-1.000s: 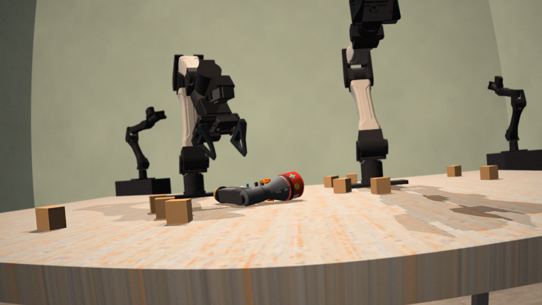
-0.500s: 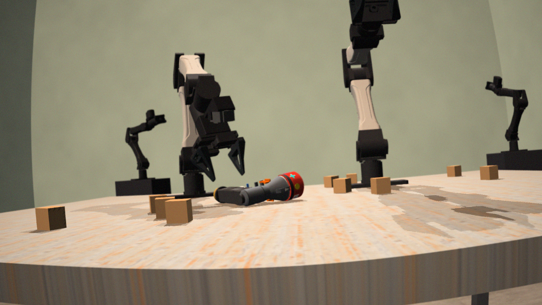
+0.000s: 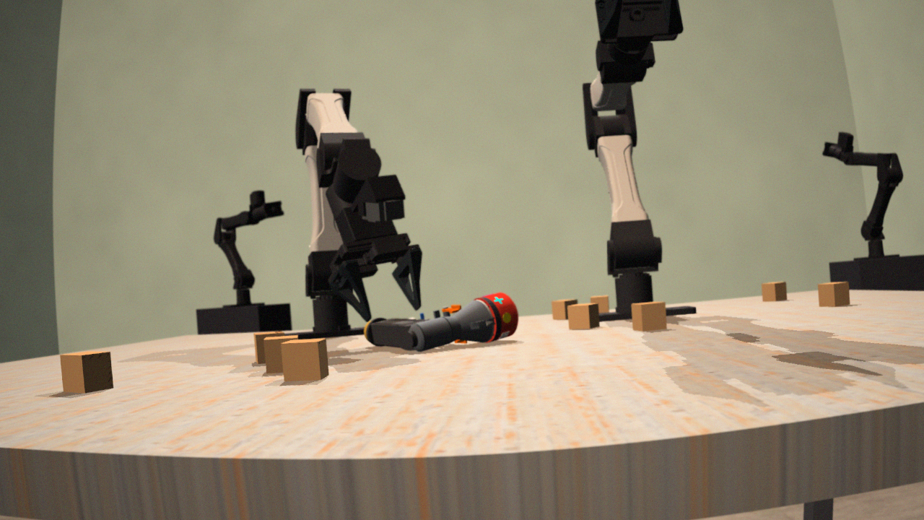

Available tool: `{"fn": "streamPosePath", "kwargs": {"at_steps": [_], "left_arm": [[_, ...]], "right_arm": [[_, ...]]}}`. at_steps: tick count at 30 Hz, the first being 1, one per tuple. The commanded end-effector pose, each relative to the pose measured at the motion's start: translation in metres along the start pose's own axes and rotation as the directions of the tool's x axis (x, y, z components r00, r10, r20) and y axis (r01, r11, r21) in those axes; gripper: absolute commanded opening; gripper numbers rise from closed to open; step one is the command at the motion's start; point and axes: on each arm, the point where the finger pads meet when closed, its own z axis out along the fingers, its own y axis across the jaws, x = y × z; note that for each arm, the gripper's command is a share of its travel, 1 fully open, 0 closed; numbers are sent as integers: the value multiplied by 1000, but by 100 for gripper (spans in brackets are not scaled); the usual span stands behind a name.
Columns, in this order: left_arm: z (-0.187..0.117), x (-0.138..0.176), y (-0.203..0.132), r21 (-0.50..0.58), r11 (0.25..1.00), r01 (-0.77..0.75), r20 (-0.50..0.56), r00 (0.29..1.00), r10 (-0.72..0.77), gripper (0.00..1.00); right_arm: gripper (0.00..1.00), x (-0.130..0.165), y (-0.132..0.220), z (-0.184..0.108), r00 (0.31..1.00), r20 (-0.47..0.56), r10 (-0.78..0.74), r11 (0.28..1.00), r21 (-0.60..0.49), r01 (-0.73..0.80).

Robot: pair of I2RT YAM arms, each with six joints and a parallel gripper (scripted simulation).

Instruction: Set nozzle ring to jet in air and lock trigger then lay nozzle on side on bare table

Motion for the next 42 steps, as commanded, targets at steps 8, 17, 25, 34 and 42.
{"fn": "streamPosePath", "kwargs": {"at_steps": [8,17,25,34,42], "left_arm": [[-1,-22,-4,7,1000,1,54,999,-2,64],[-1,-22,-4,7,1000,1,54,999,-2,64],[-1,-22,-4,7,1000,1,54,999,-2,64],[-1,-22,-4,7,1000,1,54,999,-2,64],[-1,-22,-4,7,1000,1,54,999,-2,64]], "right_arm": [[78,-1,1,22,1000,14,0,1000,7,0],[78,-8,-1,30,1000,31,0,1000,11,-1],[78,-22,-3,24,997,74,-3,1000,15,2],[36,-12,0,31,999,42,-8,1000,-1,8],[36,-17,0,30,999,52,-13,1000,0,13]]}}
